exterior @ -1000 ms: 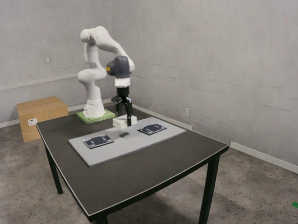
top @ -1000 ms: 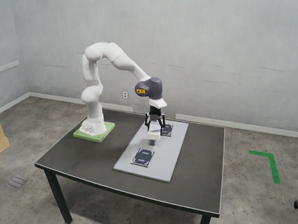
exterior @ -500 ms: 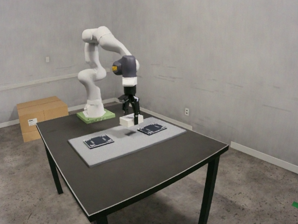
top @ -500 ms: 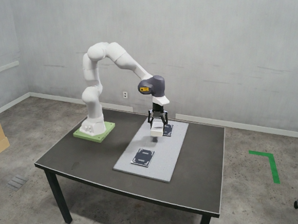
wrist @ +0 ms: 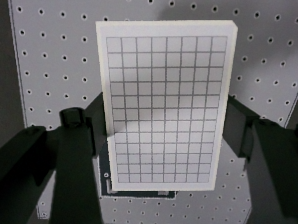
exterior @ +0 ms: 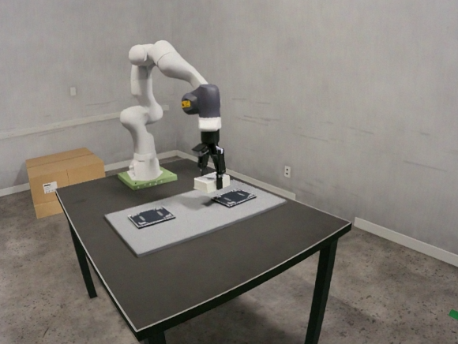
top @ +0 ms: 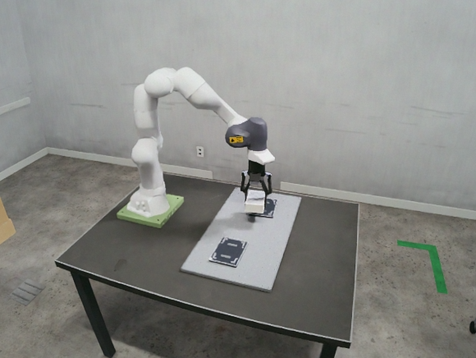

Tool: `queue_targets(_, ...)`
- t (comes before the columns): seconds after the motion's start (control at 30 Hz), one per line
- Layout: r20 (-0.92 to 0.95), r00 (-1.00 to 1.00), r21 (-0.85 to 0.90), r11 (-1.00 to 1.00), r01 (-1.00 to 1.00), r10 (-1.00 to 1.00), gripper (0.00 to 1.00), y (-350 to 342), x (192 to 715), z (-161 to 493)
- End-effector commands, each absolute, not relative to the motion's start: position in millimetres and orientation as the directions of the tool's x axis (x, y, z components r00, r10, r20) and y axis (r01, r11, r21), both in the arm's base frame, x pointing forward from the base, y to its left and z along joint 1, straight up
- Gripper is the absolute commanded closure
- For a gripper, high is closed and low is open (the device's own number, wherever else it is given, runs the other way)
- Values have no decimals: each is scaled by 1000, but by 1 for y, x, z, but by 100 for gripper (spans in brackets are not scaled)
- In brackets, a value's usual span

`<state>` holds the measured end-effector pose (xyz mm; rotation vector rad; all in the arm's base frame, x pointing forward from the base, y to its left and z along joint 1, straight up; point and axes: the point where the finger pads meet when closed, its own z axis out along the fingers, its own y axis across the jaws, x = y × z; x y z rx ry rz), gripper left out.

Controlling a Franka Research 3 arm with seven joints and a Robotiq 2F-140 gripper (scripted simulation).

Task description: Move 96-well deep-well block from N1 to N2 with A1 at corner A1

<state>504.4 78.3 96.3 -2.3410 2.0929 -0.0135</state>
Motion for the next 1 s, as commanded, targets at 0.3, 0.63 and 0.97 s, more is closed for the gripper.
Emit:
queue_targets(0.3, 5, 69, -6, -69, -998, -998, 40, 117, 511, 97)
queue_targets(0.63, 5, 69, -6, -69, -998, -998, 40, 143, 514, 97)
queue_targets(0.97, 5, 69, -6, -69, -998, -998, 40, 176, 519, 97)
